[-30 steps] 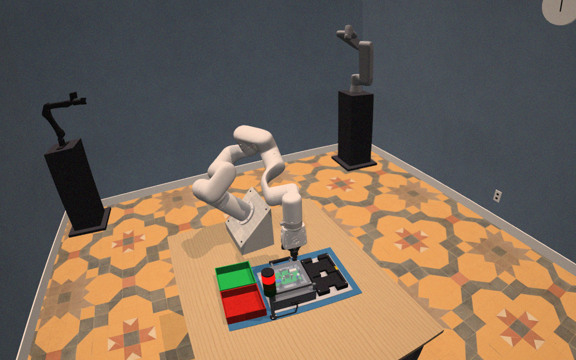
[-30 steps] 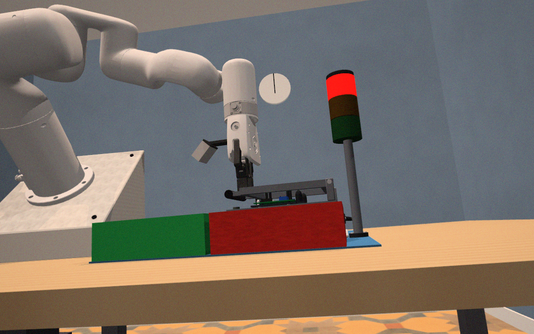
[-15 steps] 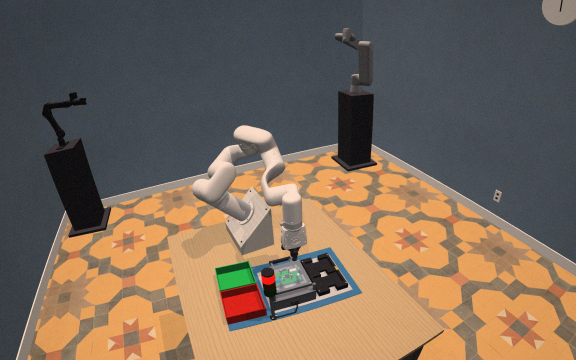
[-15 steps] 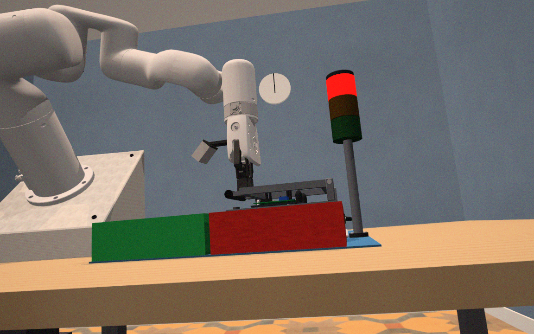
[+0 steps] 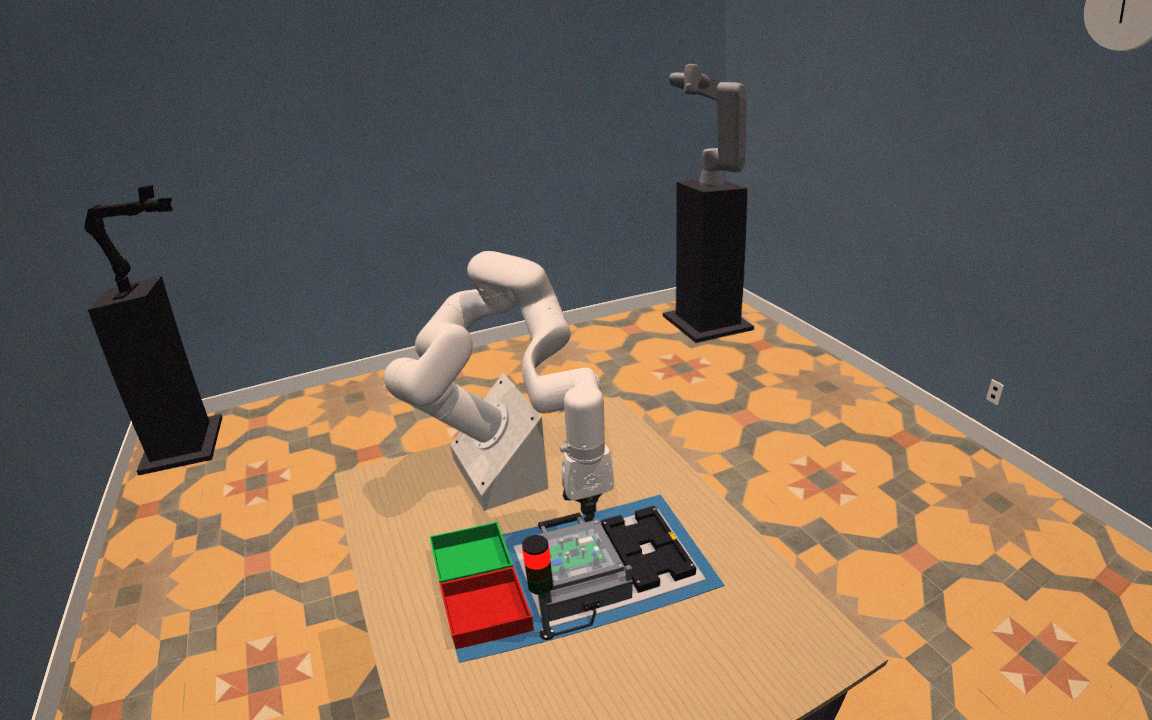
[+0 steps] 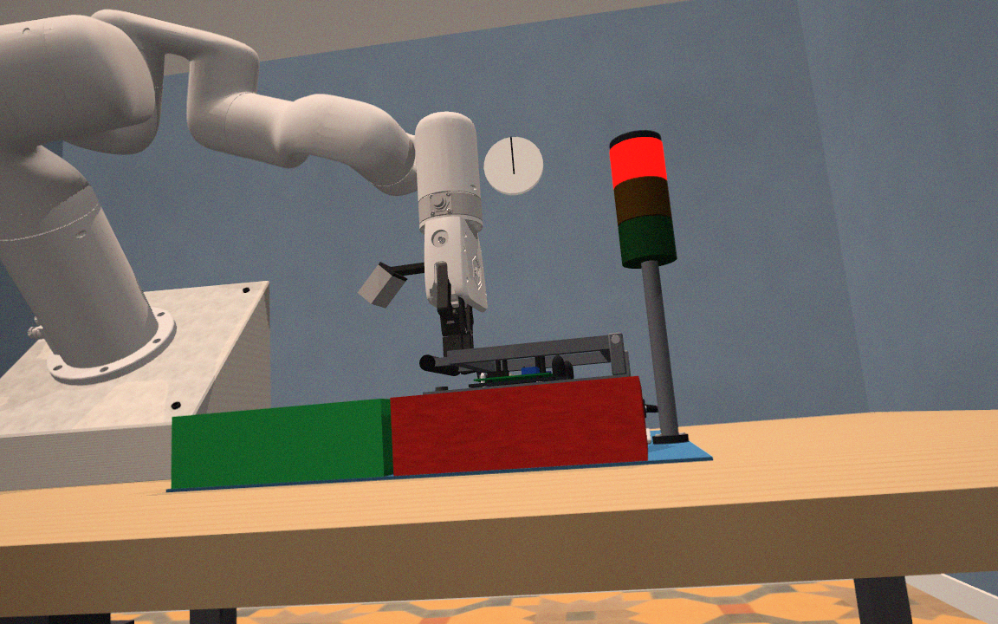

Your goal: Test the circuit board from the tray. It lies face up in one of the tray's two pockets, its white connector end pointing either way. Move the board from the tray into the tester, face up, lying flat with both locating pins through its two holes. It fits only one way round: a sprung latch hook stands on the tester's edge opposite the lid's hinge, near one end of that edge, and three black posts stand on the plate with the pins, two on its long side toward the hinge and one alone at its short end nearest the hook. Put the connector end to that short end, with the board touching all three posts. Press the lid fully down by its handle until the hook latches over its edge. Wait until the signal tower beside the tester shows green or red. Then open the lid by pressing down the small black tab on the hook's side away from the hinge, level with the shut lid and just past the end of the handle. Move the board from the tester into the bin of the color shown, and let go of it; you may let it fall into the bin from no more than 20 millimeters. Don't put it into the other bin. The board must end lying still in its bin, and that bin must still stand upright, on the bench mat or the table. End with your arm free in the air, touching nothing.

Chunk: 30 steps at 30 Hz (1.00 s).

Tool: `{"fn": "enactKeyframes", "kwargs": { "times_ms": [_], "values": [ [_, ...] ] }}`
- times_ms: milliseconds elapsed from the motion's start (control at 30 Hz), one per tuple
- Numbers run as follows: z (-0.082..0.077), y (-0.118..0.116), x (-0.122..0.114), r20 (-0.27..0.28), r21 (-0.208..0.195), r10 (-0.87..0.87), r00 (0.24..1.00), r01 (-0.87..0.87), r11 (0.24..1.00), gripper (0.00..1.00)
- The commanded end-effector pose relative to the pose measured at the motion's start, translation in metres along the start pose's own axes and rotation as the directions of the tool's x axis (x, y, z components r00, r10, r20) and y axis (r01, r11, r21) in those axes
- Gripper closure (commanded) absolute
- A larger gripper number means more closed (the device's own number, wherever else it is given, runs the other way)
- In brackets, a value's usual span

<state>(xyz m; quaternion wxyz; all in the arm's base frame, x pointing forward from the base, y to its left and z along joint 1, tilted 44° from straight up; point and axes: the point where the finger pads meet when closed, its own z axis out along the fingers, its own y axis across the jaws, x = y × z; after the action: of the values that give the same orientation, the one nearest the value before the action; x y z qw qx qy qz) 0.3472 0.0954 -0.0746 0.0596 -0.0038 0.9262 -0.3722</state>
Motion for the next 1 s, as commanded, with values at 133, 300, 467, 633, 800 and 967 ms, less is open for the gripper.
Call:
{"fn": "enactKeyframes", "kwargs": {
  "times_ms": [133,300,467,633,800,967],
  "values": [
    [0.000,0.000,-0.001,0.004,-0.002,0.000,1.000,0.000,1.000,1.00],
    [0.000,0.000,-0.001,0.004,-0.002,0.000,1.000,0.000,1.000,1.00],
    [0.000,0.000,-0.001,0.004,-0.002,0.000,1.000,0.000,1.000,1.00],
    [-0.013,0.000,-0.001,0.004,-0.002,0.000,1.000,0.000,1.000,1.00],
    [-0.043,0.000,-0.001,0.004,-0.002,0.000,1.000,0.000,1.000,1.00],
    [-0.059,0.000,-0.001,0.004,-0.002,0.000,1.000,0.000,1.000,1.00]
  ]
}}
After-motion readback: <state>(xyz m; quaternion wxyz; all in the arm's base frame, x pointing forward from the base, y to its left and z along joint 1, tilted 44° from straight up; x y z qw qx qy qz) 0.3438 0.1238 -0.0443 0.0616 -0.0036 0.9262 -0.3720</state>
